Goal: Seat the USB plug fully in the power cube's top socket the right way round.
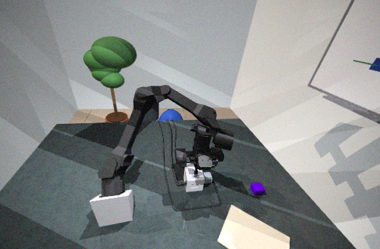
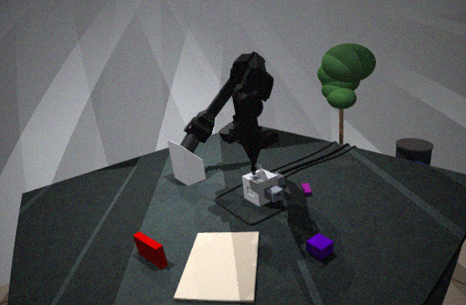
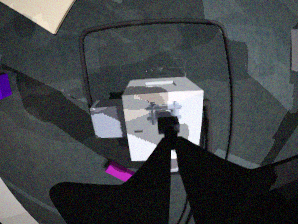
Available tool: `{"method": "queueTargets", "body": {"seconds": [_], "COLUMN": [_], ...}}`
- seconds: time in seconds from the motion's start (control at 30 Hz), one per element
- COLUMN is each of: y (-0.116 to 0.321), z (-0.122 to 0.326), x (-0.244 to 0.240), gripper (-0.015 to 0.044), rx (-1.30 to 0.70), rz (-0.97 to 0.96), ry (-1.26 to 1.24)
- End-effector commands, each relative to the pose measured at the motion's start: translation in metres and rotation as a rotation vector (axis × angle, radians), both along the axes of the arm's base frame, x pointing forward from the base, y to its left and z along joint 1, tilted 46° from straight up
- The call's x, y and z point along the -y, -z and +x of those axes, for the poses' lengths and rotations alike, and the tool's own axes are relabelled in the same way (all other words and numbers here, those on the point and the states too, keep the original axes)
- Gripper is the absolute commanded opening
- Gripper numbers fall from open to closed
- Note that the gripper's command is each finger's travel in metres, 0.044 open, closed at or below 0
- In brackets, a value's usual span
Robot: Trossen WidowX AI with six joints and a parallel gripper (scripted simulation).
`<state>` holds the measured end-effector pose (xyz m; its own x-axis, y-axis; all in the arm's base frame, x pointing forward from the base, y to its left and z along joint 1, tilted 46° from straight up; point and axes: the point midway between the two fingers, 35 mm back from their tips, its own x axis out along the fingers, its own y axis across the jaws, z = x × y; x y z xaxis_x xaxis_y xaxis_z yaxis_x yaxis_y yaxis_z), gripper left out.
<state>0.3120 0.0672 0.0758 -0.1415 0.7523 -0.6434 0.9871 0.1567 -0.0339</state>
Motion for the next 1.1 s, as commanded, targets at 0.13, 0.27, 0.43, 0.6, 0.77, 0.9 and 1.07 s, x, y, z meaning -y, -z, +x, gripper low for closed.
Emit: {"method": "queueTargets", "body": {"seconds": [0.13, 0.27, 0.43, 0.6, 0.77, 0.9, 1.07], "y": [0.0005, 0.0006, 0.0008, 0.0010, 0.0012, 0.0016, 0.0020], "z": [-0.0001, -0.0001, -0.0002, -0.0003, -0.0004, -0.0005, -0.0006], "x": [-0.0015, -0.0020, -0.0027, -0.0033, -0.0039, -0.0042, -0.0046], "gripper": [0.0000, 0.0000, 0.0000, 0.0000, 0.0000, 0.0000, 0.0000], "rx": [0.001, 0.001, 0.000, -0.001, -0.002, -0.002, -0.002], "rz": [0.010, 0.014, 0.018, 0.022, 0.024, 0.024, 0.024], "ry": [-0.001, -0.001, 0.000, 0.000, 0.000, 0.000, 0.000]}}
